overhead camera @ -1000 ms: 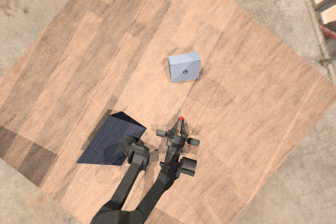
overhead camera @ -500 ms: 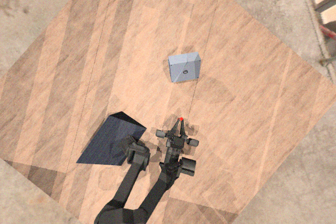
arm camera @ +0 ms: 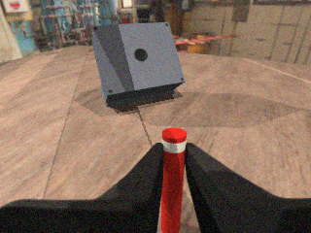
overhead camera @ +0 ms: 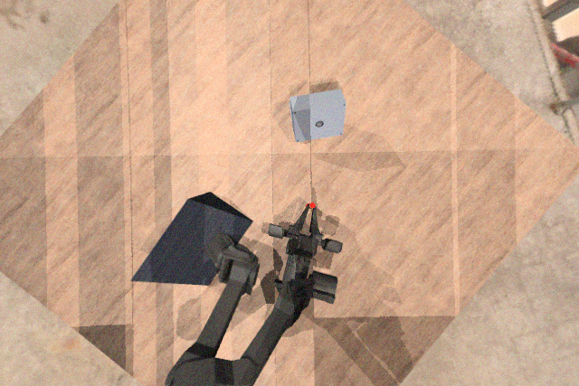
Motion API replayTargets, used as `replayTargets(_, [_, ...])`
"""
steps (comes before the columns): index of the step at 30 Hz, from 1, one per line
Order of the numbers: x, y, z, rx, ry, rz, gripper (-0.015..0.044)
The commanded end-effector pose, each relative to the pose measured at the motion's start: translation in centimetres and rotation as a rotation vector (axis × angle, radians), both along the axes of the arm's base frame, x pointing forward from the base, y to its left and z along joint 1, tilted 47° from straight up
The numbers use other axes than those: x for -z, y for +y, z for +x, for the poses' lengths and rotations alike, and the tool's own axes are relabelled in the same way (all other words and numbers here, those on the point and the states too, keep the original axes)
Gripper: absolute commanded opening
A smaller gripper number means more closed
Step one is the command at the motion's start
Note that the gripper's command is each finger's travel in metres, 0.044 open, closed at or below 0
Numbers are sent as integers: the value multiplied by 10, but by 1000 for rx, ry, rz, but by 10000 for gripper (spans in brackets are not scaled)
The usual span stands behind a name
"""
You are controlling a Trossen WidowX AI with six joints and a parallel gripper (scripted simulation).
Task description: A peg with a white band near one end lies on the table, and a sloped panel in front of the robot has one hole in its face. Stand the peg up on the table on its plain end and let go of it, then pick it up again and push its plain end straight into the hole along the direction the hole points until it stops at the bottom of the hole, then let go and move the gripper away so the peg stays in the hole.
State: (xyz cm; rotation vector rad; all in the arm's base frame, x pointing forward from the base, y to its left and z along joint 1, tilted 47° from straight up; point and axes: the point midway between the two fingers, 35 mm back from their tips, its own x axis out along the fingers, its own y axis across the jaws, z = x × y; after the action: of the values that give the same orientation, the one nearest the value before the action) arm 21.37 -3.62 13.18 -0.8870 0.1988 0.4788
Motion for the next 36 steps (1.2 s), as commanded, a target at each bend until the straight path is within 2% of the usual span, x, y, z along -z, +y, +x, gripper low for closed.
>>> replayTargets(1, [1,-2,-1,0,0,0,49])
replayTargets(36, [2,-6,-6,-49,-33,12,49])
